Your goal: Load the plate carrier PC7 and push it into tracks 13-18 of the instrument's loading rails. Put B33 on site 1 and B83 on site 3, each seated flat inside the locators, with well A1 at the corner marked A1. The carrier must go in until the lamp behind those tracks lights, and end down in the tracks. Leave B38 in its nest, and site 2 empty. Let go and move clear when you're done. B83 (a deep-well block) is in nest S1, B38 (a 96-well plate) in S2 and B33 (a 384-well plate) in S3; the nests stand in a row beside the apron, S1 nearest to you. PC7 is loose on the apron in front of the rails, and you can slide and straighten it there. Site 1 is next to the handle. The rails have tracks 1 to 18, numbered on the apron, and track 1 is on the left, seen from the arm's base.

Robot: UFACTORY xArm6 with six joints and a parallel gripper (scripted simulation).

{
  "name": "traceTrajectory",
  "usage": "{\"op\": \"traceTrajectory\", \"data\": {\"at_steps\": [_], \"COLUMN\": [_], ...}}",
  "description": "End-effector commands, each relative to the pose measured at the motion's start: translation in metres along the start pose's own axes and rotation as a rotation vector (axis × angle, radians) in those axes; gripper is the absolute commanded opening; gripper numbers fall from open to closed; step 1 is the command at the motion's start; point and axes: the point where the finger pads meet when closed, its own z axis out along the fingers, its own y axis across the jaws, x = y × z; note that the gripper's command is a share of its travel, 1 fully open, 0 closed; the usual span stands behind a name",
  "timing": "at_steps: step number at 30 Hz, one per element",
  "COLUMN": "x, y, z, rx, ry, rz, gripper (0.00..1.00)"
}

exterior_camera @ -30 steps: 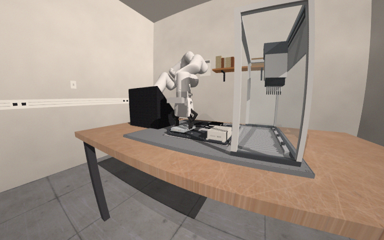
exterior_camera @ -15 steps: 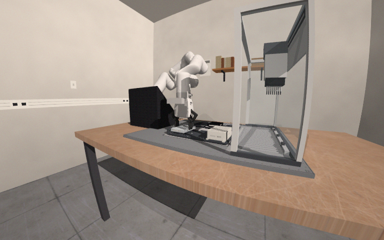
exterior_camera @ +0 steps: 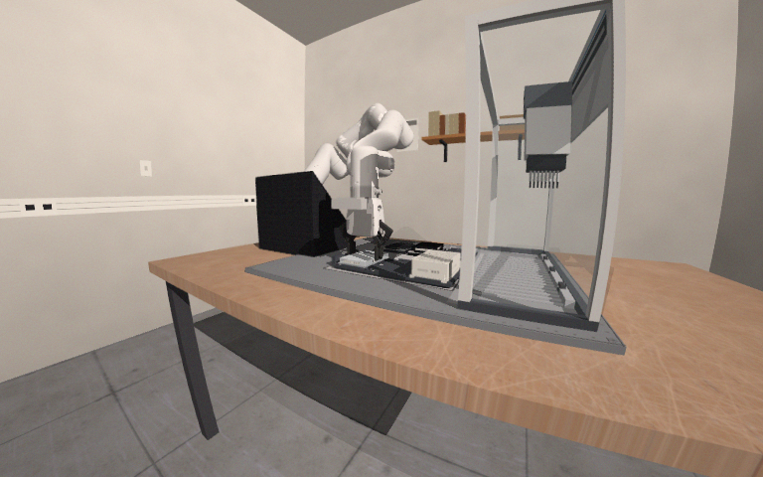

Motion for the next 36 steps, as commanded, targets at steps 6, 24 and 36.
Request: {"op": "traceTrajectory", "data": {"at_steps": [6,24,36], "x": [0.0004,0.0004,0.0004], "y": [-0.0015,-0.0015,-0.0015], "z": [-0.0011,-0.0004,-0.0004], "rx": [0.003,0.003,0.003], "ry": [0.001,0.001,0.002], "rz": [-0.001,-0.001,-0.001], "gripper": [0.0,1.0,1.0]}}
